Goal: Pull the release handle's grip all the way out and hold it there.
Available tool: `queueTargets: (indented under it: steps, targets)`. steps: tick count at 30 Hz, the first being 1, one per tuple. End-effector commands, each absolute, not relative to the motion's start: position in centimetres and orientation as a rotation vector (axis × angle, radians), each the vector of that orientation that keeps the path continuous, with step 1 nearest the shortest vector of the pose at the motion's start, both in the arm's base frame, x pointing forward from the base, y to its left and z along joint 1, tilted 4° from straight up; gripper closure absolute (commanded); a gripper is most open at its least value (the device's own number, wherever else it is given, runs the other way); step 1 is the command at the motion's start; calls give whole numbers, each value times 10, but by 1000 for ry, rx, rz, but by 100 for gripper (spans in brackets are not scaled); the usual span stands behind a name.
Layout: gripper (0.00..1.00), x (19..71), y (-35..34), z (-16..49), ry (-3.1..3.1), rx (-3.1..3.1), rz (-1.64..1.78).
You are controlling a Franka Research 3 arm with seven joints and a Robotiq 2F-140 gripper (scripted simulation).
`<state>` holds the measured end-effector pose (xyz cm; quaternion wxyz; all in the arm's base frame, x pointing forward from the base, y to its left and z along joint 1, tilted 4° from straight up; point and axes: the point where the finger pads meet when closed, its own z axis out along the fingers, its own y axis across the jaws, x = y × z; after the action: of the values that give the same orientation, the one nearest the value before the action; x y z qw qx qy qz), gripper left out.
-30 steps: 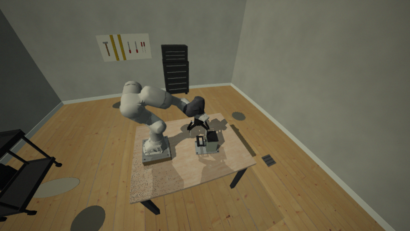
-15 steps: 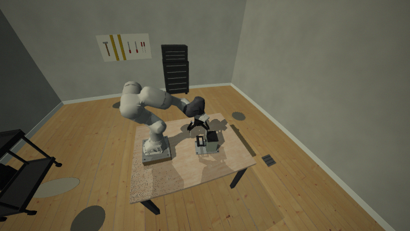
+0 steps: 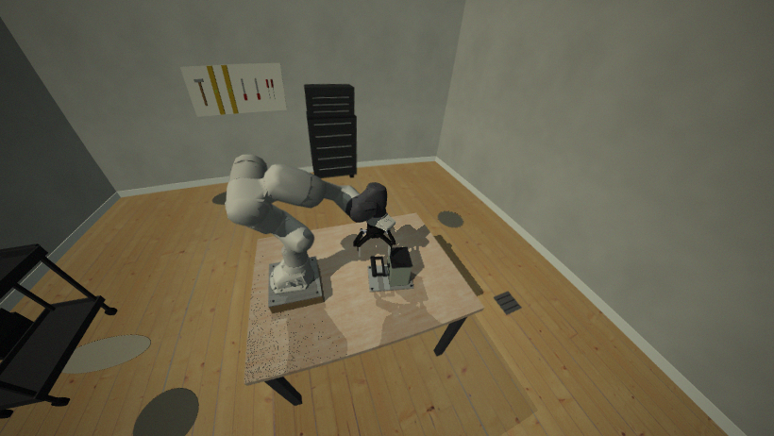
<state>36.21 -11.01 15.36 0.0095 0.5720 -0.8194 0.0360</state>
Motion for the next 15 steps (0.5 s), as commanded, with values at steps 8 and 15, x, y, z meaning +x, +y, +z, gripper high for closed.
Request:
queueTargets:
  steps: [8, 15]
  targets:
    - [100, 361, -111, 154, -2547, 1802, 107]
    - [100, 361, -111, 154, -2547, 1802, 107]
